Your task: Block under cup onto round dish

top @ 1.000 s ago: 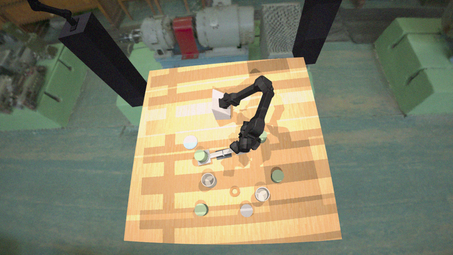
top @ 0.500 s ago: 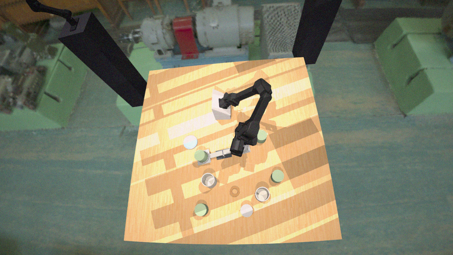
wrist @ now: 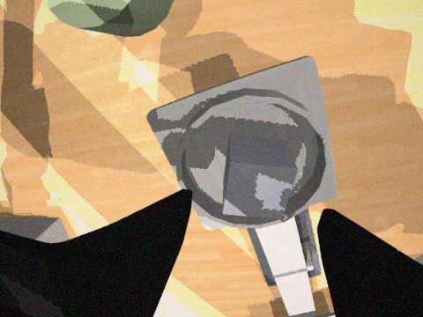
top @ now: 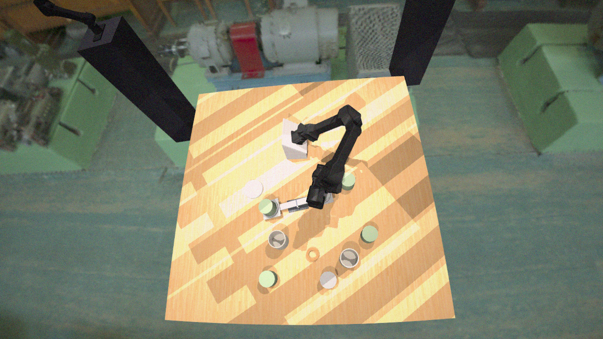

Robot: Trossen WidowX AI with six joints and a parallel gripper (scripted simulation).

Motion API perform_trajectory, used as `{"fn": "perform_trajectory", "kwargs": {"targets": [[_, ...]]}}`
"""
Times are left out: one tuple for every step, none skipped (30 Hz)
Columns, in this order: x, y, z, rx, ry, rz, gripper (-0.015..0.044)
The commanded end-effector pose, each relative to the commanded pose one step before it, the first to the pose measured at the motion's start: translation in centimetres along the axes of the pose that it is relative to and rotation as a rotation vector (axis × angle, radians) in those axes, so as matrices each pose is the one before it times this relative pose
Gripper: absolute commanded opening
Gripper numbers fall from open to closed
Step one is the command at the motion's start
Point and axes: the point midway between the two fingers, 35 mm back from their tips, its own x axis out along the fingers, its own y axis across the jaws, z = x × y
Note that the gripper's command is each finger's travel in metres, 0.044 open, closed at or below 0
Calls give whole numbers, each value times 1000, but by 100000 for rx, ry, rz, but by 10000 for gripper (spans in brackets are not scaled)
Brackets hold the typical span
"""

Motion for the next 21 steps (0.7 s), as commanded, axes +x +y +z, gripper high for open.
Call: {"fn": "perform_trajectory", "kwargs": {"targets": [[637, -71, 84, 314, -647, -300, 260], [162, -7, 0, -1, 4, -4, 260], [162, -6, 0, -1, 2, -4, 260], [162, -5, 0, -1, 1, -3, 260], [162, -4, 1, -2, -1, -3, 260], [162, -3, 1, -2, -2, -2, 260], [161, -2, 1, -2, -3, -2, 260], [162, -1, 1, -2, -5, -1, 260], [161, 0, 1, -2, -6, -1, 260], [161, 1, 1, -2, -7, 0, 260], [161, 2, 2, -2, -9, 0, 260], [161, 3, 2, -2, -10, 1, 260], [161, 4, 2, -2, -11, 2, 260], [160, 5, 2, -2, -13, 2, 260], [160, 6, 2, -2, -14, 3, 260], [160, 7, 2, -2, -15, 3, 260], [160, 9, 2, -2, -17, 4, 260], [160, 10, 2, -2, -18, 5, 260], [160, 11, 2, -2, -19, 5, 260], [128, 9, 2, -2, -16, 5, 260], [77, 6, 1, -1, -10, 3, 260]]}}
